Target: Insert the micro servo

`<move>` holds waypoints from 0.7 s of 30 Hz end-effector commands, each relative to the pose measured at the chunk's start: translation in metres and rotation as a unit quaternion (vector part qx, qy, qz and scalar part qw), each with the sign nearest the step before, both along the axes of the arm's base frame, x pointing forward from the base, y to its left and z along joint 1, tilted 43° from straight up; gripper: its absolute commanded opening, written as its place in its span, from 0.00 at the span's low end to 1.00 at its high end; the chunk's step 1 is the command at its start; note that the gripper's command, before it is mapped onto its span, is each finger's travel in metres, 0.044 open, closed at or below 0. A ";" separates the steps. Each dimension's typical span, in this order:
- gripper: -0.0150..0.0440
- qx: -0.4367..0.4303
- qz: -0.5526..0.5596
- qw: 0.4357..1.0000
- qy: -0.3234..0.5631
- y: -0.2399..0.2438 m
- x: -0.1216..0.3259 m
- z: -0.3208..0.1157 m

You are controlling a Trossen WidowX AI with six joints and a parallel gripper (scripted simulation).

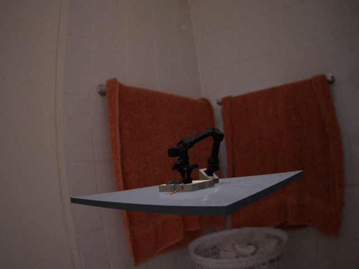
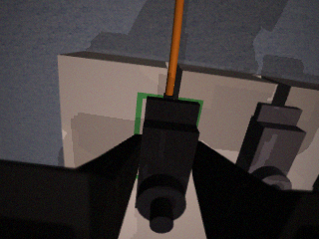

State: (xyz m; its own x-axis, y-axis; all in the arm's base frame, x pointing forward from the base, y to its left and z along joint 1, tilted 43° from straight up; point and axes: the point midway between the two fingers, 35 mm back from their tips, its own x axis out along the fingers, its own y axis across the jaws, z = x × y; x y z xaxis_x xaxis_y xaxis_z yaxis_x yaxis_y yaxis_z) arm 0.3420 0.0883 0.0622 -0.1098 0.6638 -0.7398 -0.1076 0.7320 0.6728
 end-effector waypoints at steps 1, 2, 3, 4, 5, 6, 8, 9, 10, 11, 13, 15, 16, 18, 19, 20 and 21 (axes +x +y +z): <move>0.25 0.002 -0.004 1.000 0.002 0.002 -0.001 -0.003; 0.25 0.002 -0.004 1.000 0.002 0.003 -0.001 -0.003; 0.25 0.002 -0.004 1.000 0.002 0.003 -0.001 -0.004; 0.25 0.002 -0.004 1.000 0.002 0.004 -0.001 -0.005; 0.25 0.002 -0.004 1.000 0.002 0.005 -0.001 -0.006; 0.25 0.003 -0.004 1.000 0.002 0.005 -0.001 -0.006; 0.25 0.003 -0.004 1.000 0.002 0.007 -0.001 -0.008; 0.25 0.003 -0.004 1.000 0.002 0.007 -0.002 -0.008; 0.25 0.003 -0.004 1.000 0.002 0.008 -0.002 -0.009; 0.25 0.003 -0.004 1.000 0.002 0.008 -0.002 -0.009; 0.25 0.003 -0.004 1.000 0.002 0.009 -0.002 -0.011; 0.25 0.003 -0.004 1.000 0.002 0.011 -0.002 -0.012; 0.25 0.003 -0.004 1.000 0.002 0.011 -0.002 -0.013; 0.25 0.003 -0.004 1.000 0.002 0.012 -0.002 -0.014; 0.25 0.003 -0.004 1.000 0.002 0.013 -0.002 -0.014; 0.25 0.003 -0.004 1.000 0.002 0.013 -0.002 -0.015; 0.25 0.003 -0.004 1.000 0.002 0.014 -0.003 -0.016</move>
